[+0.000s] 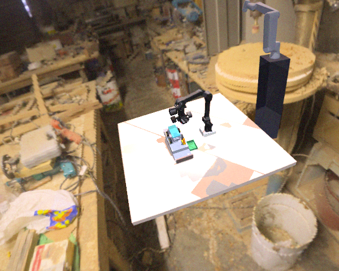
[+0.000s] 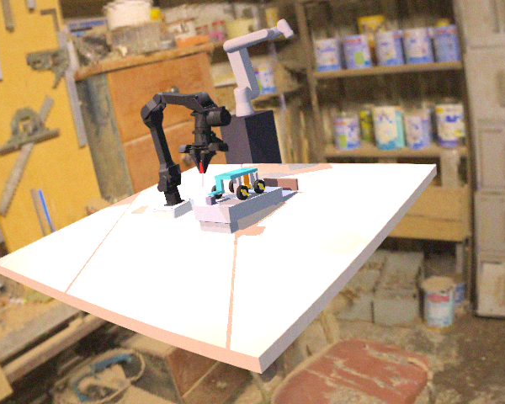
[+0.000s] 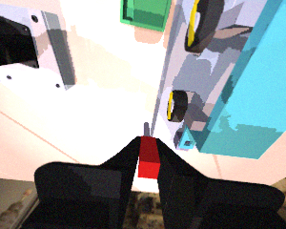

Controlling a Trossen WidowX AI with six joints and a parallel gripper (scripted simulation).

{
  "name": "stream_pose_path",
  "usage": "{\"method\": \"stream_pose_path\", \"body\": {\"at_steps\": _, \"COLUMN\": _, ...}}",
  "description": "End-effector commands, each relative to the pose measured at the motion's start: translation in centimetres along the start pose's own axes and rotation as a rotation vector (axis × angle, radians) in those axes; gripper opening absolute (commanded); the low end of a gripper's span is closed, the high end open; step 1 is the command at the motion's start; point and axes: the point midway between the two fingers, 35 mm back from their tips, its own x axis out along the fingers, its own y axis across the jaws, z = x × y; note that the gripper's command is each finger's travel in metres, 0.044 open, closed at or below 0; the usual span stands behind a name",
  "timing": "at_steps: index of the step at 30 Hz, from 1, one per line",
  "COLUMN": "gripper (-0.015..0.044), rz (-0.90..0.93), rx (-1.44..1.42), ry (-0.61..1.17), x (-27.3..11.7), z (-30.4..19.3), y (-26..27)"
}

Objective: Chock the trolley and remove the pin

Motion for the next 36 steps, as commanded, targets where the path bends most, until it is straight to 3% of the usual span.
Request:
{"method": "stream_pose_path", "body": {"at_steps": 1, "gripper": 0.0000, "rz": 0.007, "rx": 0.002, "ry": -0.005, "x": -0.1, "z": 1.6, "y": 0.1}}
{"method": "stream_pose_path", "body": {"at_steps": 36, "gripper": 0.0000, "rz": 0.008, "rx": 0.001, "ry": -0.016, "x": -1.7, "z": 15.3, "y": 0.7}}
